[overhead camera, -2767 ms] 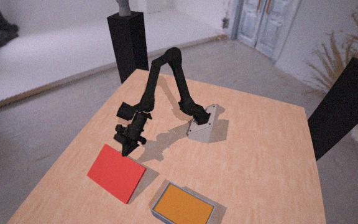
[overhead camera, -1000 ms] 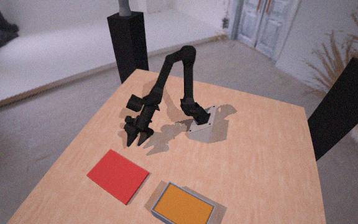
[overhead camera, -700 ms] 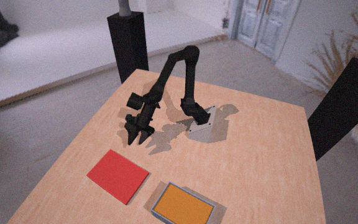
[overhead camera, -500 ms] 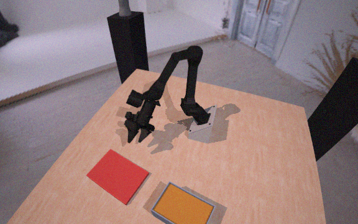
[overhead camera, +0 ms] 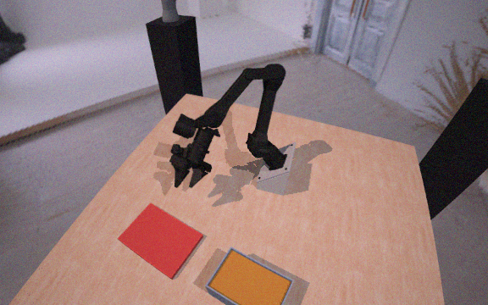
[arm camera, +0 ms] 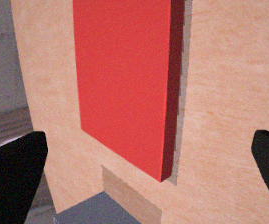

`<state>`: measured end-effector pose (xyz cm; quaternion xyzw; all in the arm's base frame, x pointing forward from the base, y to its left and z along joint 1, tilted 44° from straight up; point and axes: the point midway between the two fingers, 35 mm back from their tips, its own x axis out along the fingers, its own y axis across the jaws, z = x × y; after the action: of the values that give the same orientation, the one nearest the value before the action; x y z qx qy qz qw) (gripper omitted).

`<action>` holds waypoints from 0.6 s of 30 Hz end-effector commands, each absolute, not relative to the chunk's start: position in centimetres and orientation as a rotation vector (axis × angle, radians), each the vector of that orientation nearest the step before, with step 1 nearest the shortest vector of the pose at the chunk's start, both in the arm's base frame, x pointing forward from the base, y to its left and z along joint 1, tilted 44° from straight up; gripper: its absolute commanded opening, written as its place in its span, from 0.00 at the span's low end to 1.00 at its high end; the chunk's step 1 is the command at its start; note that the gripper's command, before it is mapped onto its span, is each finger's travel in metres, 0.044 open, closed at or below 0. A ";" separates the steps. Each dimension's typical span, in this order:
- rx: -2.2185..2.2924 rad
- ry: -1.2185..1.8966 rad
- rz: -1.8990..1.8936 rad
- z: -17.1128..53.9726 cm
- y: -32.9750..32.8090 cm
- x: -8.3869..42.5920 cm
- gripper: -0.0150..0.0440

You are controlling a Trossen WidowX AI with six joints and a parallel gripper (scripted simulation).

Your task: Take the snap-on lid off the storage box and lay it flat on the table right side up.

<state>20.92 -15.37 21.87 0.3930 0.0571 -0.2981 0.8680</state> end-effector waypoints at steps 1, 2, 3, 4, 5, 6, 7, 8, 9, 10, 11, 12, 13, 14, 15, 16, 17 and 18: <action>0.823 0.111 -0.626 22.6 -15.0 20.6 1.00; 0.823 0.111 -0.626 22.7 -14.8 20.5 1.00; 0.823 0.111 -0.626 22.9 -14.7 20.4 1.00; 0.823 0.111 -0.626 23.0 -14.6 20.3 1.00; 0.823 0.111 -0.626 23.1 -14.4 20.2 1.00; 0.823 0.111 -0.626 23.2 -14.3 20.2 1.00; 0.823 0.111 -0.626 23.3 -14.2 20.1 1.00; 0.823 0.111 -0.626 23.5 -14.0 20.0 1.00; 0.823 0.111 -0.626 23.6 -13.9 19.9 1.00; 0.823 0.111 -0.626 23.7 -13.8 19.8 1.00; 0.824 0.111 -0.626 23.8 -13.6 19.7 1.00; 0.824 0.111 -0.626 24.0 -13.5 19.6 1.00; 0.824 0.111 -0.626 24.1 -13.4 19.6 1.00; 0.824 0.111 -0.626 24.1 -13.3 19.5 1.00; 0.824 0.111 -0.626 24.0 -13.4 19.6 1.00; 0.824 0.111 -0.626 23.7 -13.5 19.7 1.00; 0.824 0.111 -0.626 23.6 -13.5 19.7 1.00; 0.824 0.111 -0.626 23.6 -13.5 19.7 1.00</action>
<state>19.71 -13.44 23.82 0.3920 0.0539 -0.2967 0.8691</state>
